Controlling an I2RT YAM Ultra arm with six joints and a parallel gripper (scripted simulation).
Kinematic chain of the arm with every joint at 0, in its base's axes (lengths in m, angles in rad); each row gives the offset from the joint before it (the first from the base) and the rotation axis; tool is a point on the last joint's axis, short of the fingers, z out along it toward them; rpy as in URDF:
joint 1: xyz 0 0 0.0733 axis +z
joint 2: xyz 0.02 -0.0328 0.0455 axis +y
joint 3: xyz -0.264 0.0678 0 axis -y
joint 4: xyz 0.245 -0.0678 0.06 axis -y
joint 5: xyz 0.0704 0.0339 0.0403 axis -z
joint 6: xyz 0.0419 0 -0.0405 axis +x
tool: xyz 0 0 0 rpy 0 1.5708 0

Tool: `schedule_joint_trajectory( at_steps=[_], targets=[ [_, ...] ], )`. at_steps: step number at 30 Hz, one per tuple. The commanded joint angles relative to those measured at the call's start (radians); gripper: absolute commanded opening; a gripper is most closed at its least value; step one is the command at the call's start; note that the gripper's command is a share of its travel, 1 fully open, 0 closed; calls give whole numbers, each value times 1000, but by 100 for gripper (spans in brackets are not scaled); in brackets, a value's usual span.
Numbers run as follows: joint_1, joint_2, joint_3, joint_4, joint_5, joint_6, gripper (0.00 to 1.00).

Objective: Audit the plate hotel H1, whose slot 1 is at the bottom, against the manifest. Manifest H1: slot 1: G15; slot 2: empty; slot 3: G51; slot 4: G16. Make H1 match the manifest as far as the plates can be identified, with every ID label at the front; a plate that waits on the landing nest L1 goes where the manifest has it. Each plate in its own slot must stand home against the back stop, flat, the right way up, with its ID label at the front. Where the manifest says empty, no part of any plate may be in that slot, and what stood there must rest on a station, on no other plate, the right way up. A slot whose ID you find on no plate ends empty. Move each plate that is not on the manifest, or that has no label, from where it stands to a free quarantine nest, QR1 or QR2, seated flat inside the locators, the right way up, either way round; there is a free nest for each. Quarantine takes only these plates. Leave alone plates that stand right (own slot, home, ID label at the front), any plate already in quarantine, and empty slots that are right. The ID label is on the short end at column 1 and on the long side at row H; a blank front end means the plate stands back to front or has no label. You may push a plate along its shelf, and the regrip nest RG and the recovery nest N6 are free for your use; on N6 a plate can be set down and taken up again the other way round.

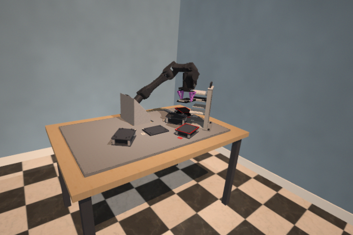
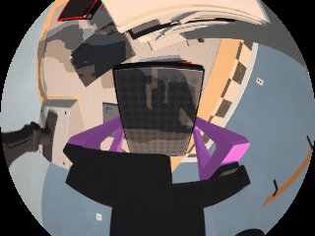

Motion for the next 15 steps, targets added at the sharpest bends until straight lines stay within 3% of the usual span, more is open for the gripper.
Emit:
schedule_joint_trajectory(
  at_steps=[1, 15],
  targets=[
    [-31, 48, 65, -5, -11, -119, 86],
    [-40, 194, 251, -5, -15, -113, 86]
  ],
)
